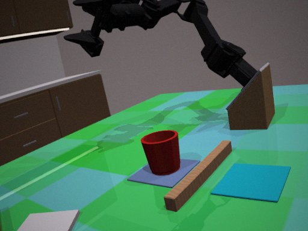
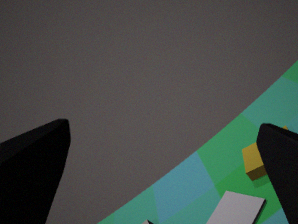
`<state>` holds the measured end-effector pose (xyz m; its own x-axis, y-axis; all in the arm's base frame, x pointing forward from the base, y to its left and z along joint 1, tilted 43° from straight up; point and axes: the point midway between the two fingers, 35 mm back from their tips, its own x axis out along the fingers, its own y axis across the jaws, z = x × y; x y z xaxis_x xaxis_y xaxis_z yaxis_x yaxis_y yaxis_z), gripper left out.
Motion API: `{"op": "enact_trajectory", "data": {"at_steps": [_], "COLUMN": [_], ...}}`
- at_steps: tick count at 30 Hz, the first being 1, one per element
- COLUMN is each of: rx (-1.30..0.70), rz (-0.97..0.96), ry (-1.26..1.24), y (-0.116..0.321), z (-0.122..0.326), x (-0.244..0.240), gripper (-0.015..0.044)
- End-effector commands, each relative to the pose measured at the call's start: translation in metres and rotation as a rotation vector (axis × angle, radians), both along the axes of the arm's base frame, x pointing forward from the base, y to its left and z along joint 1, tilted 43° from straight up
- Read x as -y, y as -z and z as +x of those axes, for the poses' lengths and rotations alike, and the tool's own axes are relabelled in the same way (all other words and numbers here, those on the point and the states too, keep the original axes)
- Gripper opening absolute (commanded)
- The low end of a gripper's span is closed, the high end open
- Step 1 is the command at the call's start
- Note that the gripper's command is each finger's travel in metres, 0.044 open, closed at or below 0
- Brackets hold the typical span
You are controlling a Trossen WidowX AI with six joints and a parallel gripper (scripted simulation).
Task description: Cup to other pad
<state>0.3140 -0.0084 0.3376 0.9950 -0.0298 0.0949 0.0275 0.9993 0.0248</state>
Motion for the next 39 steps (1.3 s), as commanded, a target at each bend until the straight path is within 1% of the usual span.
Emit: {"op": "enact_trajectory", "data": {"at_steps": [1,3,5,9,10,15,18,20,22,39], "rx": [-0.016,-0.144,-0.34,-0.733,-0.83,-1.301,-1.564,-1.713,-1.765,-1.764], "rz": [-0.006,-0.058,-0.153,-0.398,-0.47,-0.883,-1.165,-1.346,-1.413,-1.412], "ry": [0.005,0.037,0.074,0.099,0.095,0.009,-0.098,-0.184,-0.219,-0.22], "y": [0.003,0.028,0.066,0.141,0.158,0.223,0.246,0.253,0.252,0.26], "z": [0.002,0.016,0.031,0.04,0.038,0.014,-0.004,-0.015,-0.021,-0.019], "x": [0.0,0.002,0.003,0.005,0.006,0.012,0.017,0.021,0.025,0.032], "gripper": [0.0374,0.0321,0.0269,0.0164,0.0148,0.0148,0.0148,0.0148,0.0148,0.0148]}}
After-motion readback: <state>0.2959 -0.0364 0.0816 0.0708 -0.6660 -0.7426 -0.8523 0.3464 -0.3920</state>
